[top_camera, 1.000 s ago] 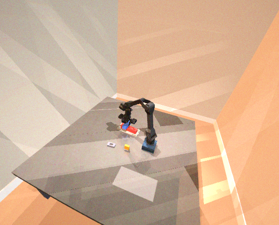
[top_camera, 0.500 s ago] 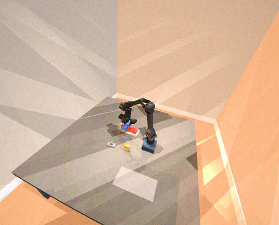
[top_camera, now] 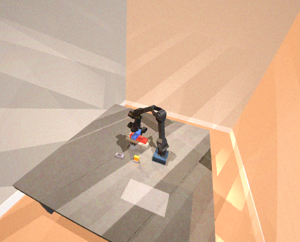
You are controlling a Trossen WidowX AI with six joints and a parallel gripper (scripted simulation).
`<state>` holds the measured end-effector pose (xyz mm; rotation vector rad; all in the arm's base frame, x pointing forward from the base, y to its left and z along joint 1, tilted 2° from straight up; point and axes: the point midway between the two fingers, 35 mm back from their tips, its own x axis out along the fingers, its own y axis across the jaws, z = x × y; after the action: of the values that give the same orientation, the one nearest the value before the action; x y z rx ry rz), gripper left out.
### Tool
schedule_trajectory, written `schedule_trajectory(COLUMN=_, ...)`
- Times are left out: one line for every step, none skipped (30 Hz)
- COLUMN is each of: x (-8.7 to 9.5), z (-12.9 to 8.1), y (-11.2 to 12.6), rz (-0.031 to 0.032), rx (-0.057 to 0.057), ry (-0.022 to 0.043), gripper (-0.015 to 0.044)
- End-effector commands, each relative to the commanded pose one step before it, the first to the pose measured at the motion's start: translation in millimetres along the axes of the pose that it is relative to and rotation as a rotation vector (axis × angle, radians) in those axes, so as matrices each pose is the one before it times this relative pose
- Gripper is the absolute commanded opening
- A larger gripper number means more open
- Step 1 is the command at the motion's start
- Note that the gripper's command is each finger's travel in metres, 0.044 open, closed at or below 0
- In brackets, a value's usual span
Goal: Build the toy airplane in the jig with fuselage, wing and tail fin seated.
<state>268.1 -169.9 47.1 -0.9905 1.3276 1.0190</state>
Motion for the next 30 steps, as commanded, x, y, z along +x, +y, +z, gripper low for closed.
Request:
schedule_trajectory(x=-44.84, z=-1.49, y=-4.57, rz=-0.02029, rx=-0.0026, ry=0.00387, gripper=0.044)
schedule_trajectory(x=-14.64, z=0.39, y=0.79, rz=0.00171, rx=-0.0009, ry=0.00026, gripper=0.044)
schedule_trajectory(x=-11.09, z=0.51, y=1.16, rz=0.0021, rx=-0.0007, ry=0.00031, gripper=0.044)
schedule_trajectory(x=-6.6, z=0.39, y=0.93, rz=0.00155, rx=-0.0005, ry=0.00022, gripper=0.044)
schedule_trajectory(x=-2.2, z=0.14, y=0.35, rz=0.00052, rx=-0.0002, ry=0.00007, gripper=0.044)
schedule_trajectory(x=0.0, z=0.0, y=0.0, rz=0.0, rx=0.0, ry=0.0, gripper=0.044)
schedule_trajectory(x=-0.02, z=-0.78, y=-2.08, rz=-0.00014, rx=0.0, ry=0.00006, gripper=0.044)
schedule_trajectory(x=-0.01, z=-0.53, y=-1.4, rz=-0.0001, rx=0.0, ry=0.00004, gripper=0.044)
schedule_trajectory(x=0.0, z=0.0, y=0.0, rz=0.0, rx=0.0, ry=0.0, gripper=0.044)
schedule_trajectory(x=0.0, z=0.0, y=0.0, rz=0.0, rx=0.0, ry=0.0, gripper=0.044)
schedule_trajectory(x=0.04, z=-0.01, y=-0.02, rz=-0.00001, rx=0.0158, ry=0.0, gripper=0.044)
schedule_trajectory(x=0.11, z=-0.02, y=-0.07, rz=-0.00004, rx=0.0473, ry=0.0, gripper=0.044)
schedule_trajectory(x=0.19, z=-0.02, y=-0.12, rz=-0.00005, rx=0.0788, ry=0.0, gripper=0.044)
schedule_trajectory(x=0.23, z=-0.02, y=-0.15, rz=-0.00006, rx=0.0971, ry=0.0, gripper=0.044)
schedule_trajectory(x=0.24, z=0.0, y=-0.15, rz=-0.00006, rx=0.0972, ry=-0.00001, gripper=0.044)
schedule_trajectory(x=0.24, z=0.01, y=-0.15, rz=-0.00006, rx=0.0972, ry=-0.00001, gripper=0.044)
schedule_trajectory(x=0.24, z=0.03, y=-0.15, rz=-0.00006, rx=0.0972, ry=-0.00002, gripper=0.044)
schedule_trajectory(x=0.24, z=0.04, y=-0.15, rz=-0.00005, rx=0.0972, ry=-0.00002, gripper=0.044)
schedule_trajectory(x=0.24, z=0.06, y=-0.14, rz=-0.00005, rx=0.0972, ry=-0.00003, gripper=0.044)
schedule_trajectory(x=0.24, z=0.07, y=-0.13, rz=-0.00003, rx=0.0972, ry=-0.00002, gripper=0.044)
schedule_trajectory(x=0.24, z=0.08, y=-0.13, rz=0.0, rx=0.0971, ry=0.00001, gripper=0.044)
schedule_trajectory(x=0.24, z=0.09, y=-0.12, rz=0.0, rx=0.0972, ry=0.00001, gripper=0.044)
schedule_trajectory(x=0.24, z=0.11, y=-0.11, rz=0.0, rx=0.0972, ry=0.00001, gripper=0.044)
schedule_trajectory(x=0.24, z=0.12, y=-0.1, rz=0.0, rx=0.0972, ry=0.00001, gripper=0.044)
schedule_trajectory(x=0.24, z=0.12, y=-0.09, rz=0.0, rx=0.0971, ry=0.00001, gripper=0.044)
schedule_trajectory(x=0.2, z=0.11, y=-0.06, rz=0.0, rx=0.0788, ry=0.00001, gripper=0.044)
schedule_trajectory(x=0.12, z=0.07, y=-0.03, rz=0.0, rx=0.0473, ry=0.00001, gripper=0.044)
schedule_trajectory(x=0.04, z=0.02, y=-0.01, rz=0.0, rx=0.0158, ry=0.0, gripper=0.044)
schedule_trajectory(x=0.0, z=0.0, y=0.0, rz=0.0, rx=0.0, ry=0.0, gripper=0.044)
schedule_trajectory(x=0.0, z=0.0, y=0.0, rz=0.0, rx=0.0, ry=0.0, gripper=0.044)
